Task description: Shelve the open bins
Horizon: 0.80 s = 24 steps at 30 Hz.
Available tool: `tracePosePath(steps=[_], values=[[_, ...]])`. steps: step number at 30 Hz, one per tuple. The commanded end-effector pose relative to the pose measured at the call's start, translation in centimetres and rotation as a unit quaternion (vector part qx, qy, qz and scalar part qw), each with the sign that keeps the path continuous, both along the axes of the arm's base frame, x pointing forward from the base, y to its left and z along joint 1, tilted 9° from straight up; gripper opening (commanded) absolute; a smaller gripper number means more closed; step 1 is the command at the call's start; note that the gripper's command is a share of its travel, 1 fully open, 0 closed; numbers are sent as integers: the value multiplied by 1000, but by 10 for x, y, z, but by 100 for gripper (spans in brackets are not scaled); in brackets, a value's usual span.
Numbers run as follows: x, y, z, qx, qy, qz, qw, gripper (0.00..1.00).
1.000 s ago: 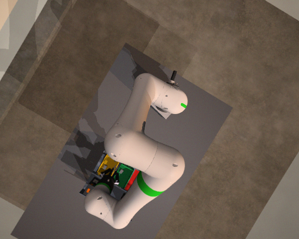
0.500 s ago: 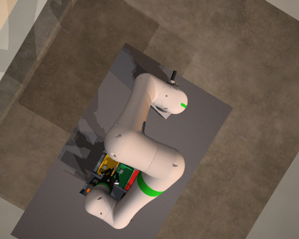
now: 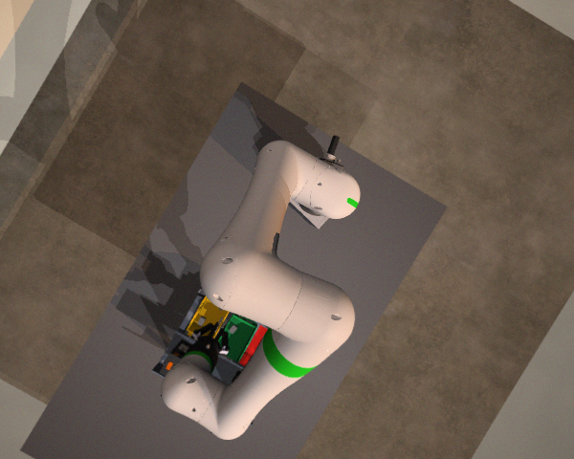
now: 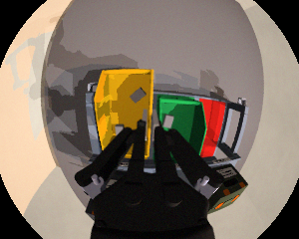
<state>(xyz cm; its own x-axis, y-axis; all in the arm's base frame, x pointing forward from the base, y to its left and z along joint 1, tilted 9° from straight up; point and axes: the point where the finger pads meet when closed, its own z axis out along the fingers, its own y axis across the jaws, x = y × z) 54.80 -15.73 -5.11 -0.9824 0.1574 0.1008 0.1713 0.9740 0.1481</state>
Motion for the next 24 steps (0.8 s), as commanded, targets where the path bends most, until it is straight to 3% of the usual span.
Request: tracePosePath(steps=[1,24], values=[[0,0,0,0,0,0,1000,6],[-1,-2,11,0,0,0,1000,6]])
